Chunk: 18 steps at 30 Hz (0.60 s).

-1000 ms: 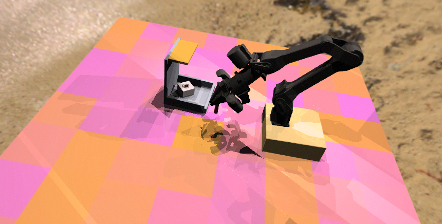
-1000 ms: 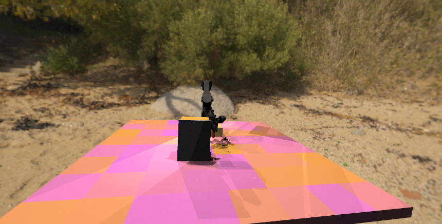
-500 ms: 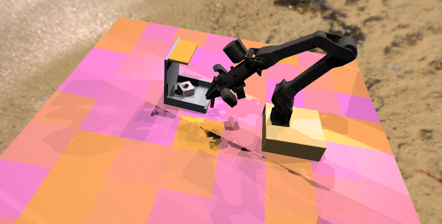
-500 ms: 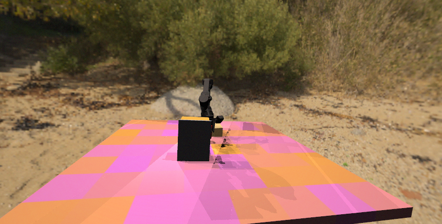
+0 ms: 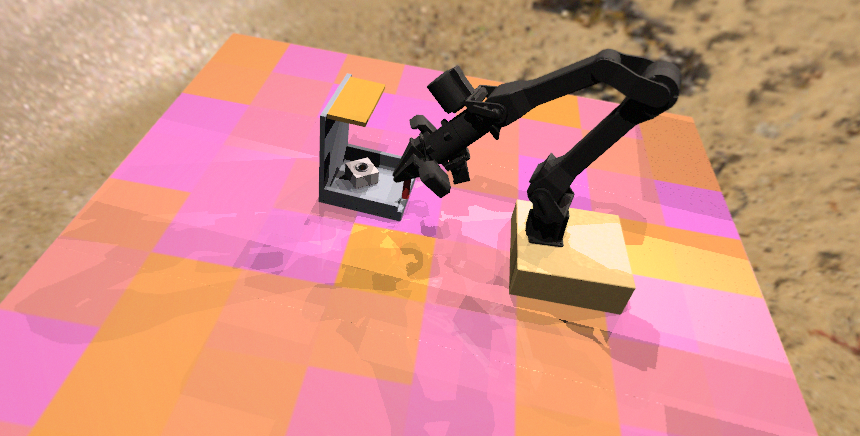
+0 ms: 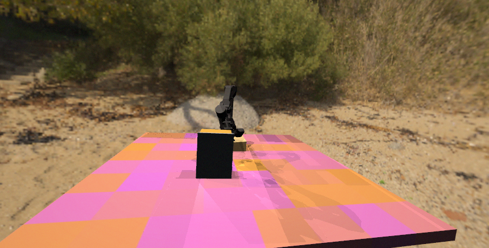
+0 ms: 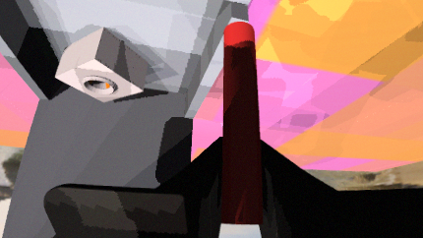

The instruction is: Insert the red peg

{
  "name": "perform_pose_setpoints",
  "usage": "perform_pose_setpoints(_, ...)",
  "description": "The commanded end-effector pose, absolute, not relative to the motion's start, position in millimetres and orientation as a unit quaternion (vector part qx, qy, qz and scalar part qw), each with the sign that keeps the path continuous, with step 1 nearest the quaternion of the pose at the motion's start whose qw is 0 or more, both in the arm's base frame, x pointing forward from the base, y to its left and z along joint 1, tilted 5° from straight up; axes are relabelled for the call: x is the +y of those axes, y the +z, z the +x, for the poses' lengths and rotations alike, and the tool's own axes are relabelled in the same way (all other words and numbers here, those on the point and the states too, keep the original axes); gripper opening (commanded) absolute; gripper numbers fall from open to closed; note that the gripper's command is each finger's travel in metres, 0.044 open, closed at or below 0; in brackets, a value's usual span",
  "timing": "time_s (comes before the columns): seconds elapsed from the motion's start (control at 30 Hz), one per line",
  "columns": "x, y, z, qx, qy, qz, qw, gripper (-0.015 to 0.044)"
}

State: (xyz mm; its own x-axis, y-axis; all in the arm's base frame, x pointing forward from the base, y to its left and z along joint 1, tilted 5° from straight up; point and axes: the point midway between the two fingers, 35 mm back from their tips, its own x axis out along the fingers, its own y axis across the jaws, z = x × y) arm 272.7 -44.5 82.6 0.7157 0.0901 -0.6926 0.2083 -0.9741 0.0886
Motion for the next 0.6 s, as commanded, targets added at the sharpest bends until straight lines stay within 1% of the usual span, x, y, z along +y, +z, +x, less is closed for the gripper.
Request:
perform_pose_setpoints(0.0, -53, 85, 279, 0.076, -0.365, 0.925, 0.079, 0.0000)
perform_pose_setpoints(0.57, -89, 87, 294, 0.046, -0.364, 0.928, 0.067, 0.0000)
